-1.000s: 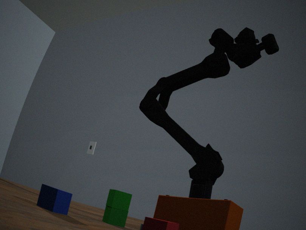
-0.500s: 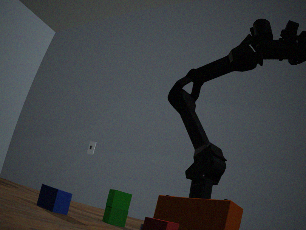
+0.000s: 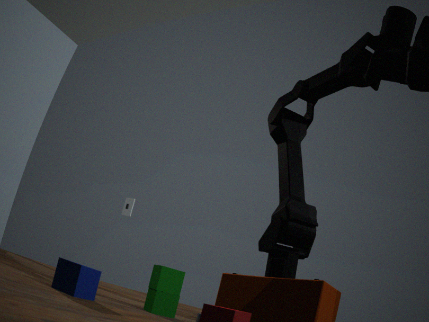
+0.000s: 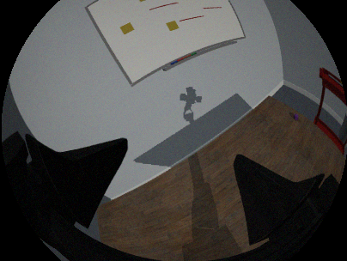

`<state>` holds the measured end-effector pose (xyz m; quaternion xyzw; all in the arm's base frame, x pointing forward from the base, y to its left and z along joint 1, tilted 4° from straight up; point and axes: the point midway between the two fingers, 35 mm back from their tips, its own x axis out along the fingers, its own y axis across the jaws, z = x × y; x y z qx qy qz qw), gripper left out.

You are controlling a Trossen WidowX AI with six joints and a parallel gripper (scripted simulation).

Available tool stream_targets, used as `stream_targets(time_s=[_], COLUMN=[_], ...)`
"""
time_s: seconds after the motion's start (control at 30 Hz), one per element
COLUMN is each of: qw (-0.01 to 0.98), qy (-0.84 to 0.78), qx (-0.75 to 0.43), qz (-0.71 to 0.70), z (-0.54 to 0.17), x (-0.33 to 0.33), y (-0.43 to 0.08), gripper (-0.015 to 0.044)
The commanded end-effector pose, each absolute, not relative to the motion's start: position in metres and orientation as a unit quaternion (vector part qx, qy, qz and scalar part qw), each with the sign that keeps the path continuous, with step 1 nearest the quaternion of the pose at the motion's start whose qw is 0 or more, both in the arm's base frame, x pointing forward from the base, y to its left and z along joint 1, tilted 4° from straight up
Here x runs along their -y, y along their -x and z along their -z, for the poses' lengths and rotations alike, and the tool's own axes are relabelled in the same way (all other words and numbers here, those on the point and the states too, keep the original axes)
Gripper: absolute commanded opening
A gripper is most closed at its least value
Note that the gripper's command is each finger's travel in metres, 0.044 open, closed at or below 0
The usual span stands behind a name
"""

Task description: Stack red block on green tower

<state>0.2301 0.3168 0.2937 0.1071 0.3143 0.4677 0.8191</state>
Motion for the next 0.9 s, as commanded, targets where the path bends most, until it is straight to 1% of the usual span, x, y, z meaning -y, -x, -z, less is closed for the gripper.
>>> stream_targets(time_s=[0.0, 0.2, 0.4, 0.57, 0.73, 0.87], qw=[0.840, 0.848, 0.828, 0.789, 0.731, 0.711], qy=[-0.096, -0.080, -0.061, -0.048, -0.038, -0.036], qx=[-0.366, -0.454, -0.541, -0.612, -0.679, -0.699], qz=[-0.389, -0.261, -0.133, -0.035, 0.053, 0.076], z=[-0.256, -0.194, -0.135, -0.091, -0.054, -0.045], x=[-0.294, -0.244, -0.181, -0.124, -0.066, -0.046], y=[-0.268, -0.316, -0.346, -0.354, -0.348, -0.345], gripper=[0.0440, 0.0440, 0.0440, 0.0440, 0.0440, 0.0440])
